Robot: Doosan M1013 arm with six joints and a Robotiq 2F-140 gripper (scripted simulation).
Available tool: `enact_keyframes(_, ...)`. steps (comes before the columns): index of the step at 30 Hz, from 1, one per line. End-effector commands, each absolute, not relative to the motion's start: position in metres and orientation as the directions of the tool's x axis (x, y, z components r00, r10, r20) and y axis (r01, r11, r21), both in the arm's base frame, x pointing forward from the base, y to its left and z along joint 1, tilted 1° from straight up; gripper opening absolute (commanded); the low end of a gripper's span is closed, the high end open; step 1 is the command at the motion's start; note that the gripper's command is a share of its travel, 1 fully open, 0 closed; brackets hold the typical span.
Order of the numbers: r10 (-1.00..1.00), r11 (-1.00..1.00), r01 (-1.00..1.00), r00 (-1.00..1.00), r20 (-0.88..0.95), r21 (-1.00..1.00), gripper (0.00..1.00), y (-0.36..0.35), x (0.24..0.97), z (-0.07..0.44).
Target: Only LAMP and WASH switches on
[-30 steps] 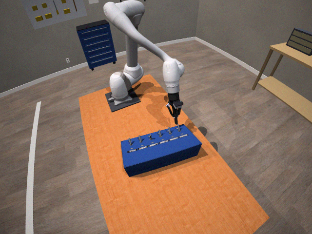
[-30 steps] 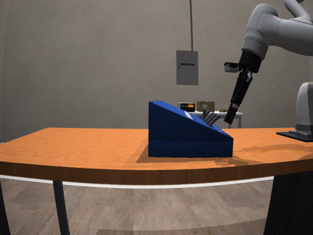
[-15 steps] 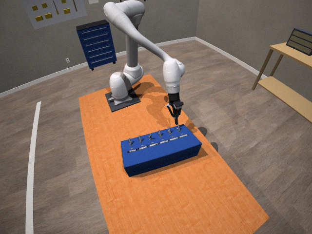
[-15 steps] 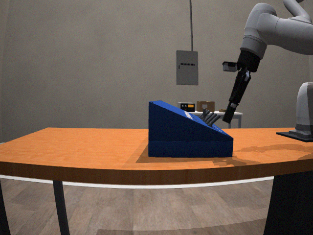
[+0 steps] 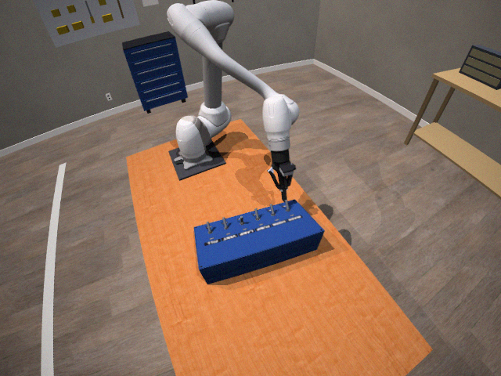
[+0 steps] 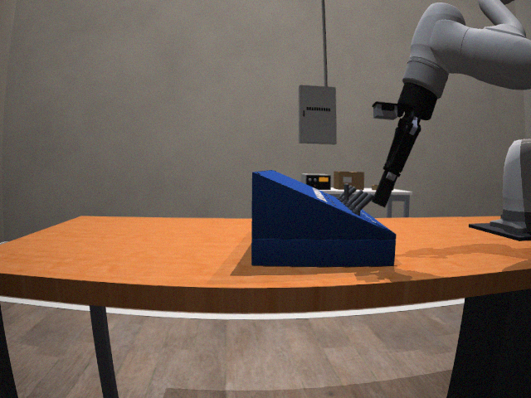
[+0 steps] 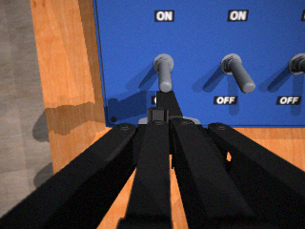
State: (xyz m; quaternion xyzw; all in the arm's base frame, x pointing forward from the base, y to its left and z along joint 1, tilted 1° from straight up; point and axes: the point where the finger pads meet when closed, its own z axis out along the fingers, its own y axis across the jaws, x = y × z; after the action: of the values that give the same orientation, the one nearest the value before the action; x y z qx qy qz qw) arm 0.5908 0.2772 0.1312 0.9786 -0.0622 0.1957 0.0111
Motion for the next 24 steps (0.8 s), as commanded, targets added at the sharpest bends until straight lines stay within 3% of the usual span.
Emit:
enact_keyframes(1, -0.118, -0.992, -0.126, 0.915, 0.385, -0.004, 0.1, 0.277, 0.595, 0.133)
enact_keyframes(24, -0.118, -0.992, -0.126, 0.915, 0.385, -0.004, 0.1, 0.275, 0.607, 0.139)
